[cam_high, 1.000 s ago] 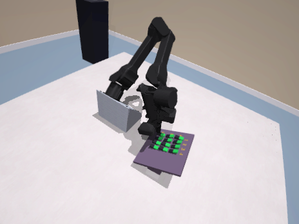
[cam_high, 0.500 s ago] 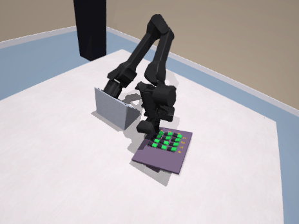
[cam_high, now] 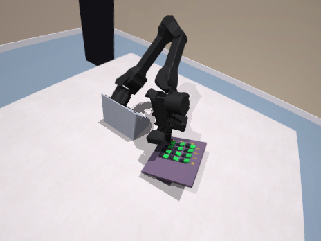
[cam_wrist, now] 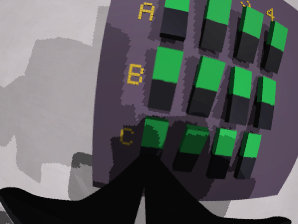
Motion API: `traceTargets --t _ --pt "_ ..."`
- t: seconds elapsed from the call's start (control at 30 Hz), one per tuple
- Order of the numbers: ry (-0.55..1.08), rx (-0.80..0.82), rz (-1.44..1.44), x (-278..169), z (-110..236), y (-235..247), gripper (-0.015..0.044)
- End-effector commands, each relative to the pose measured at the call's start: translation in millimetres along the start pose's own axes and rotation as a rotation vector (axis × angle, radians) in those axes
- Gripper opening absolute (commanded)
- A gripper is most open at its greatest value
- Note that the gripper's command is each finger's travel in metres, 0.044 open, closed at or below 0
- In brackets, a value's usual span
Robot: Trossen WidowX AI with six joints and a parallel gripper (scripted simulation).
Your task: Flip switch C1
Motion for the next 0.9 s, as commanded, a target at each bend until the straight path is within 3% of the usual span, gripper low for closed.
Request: traceTargets --t 0.0,0.17,0.4,0.57,0.87 --pt "0.002 -0.003 -0.003 0 -1 0 0.0000" --pt "0.004 -0.003 0.000 1 5 -1 0.0000" --pt "0.030 -0.001 -0.003 5 62 -2 0.0000" --pt "0.030 0.000 -0.003 6 64 -3 0.0000" --pt "0.028 -0.002 -0.001 45 70 -48 0.0000"
Point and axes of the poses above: the point midway between the two fingers, 35 mm back from their tips, its own z axis back along the fingers, its own y axis across the jaws, x = y × z, the point moved 9 cm from there along z, back along the fingers, and after that the axes turned 13 degrees about z, right-handed, at the moved point
